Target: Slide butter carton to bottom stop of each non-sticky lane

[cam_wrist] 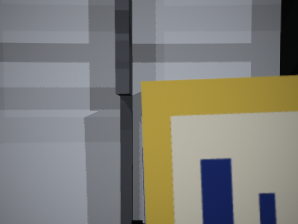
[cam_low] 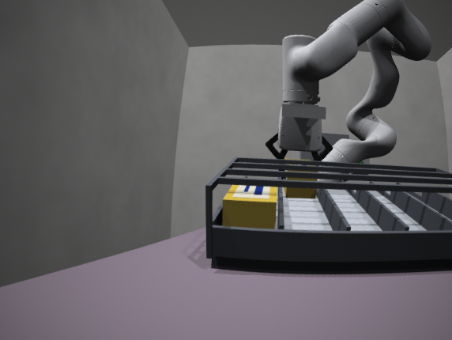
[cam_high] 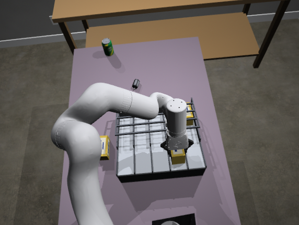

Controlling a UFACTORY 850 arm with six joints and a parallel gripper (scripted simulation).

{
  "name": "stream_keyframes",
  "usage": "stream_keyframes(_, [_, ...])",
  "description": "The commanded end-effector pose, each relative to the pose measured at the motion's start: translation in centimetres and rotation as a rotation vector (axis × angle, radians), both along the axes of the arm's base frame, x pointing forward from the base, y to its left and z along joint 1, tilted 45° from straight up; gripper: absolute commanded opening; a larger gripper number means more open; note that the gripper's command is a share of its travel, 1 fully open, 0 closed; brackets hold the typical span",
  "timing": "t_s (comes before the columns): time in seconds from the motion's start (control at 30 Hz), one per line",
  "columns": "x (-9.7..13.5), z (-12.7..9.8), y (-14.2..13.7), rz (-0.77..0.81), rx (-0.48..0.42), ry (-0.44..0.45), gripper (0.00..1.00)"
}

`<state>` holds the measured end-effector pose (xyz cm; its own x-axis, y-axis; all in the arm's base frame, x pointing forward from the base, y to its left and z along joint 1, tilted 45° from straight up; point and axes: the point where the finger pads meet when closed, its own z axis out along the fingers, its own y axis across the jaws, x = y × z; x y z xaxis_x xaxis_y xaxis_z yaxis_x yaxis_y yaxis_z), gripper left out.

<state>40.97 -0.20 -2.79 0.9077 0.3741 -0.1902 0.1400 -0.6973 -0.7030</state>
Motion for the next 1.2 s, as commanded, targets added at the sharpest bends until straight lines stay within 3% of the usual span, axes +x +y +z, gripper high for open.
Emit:
stream_keyframes(0.0, [0.05,0.02,-0.04,-0.001,0.0,-0.001,0.76])
stream_keyframes(1.17, [0.06,0.02,-0.04,-0.001,0.0,-0.001,0.79])
